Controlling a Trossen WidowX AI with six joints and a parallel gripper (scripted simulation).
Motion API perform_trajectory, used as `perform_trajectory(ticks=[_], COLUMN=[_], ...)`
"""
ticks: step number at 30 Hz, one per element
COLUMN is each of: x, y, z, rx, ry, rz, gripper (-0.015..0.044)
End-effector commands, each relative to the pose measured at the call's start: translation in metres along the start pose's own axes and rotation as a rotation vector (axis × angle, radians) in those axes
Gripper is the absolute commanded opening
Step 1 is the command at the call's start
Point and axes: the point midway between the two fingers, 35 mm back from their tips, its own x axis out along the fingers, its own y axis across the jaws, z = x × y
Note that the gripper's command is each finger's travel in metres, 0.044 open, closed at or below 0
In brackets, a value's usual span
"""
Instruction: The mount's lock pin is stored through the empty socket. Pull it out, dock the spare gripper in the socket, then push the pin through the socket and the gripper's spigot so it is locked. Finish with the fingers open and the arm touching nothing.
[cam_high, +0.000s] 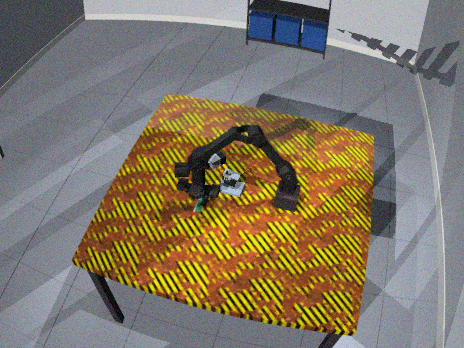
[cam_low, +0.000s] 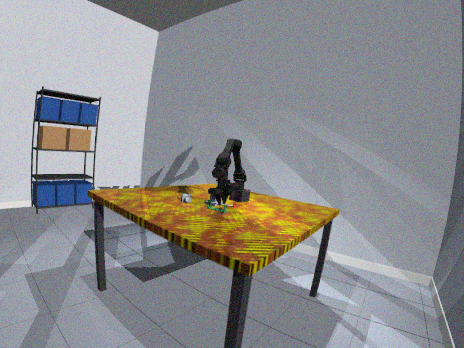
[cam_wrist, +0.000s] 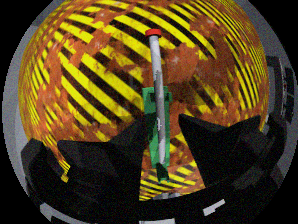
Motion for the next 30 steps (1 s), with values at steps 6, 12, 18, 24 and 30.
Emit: perform_trajectory(ticks=[6, 12, 18, 24, 30], x=[0.016, 0.018, 0.018, 0.018, 0.014], y=[0.001, 0.001, 0.001, 0.002, 0.002], z=[-0.003, -0.003, -0.003, -0.003, -0.003], rx=[-0.003, -0.003, -0.003, -0.003, -0.002], ry=[0.006, 0.006, 0.006, 0.006, 0.004], rz=[0.002, 0.002, 0.002, 0.002, 0.003], gripper=[0.018, 0.018, 0.0023, 0.0, 0.0])
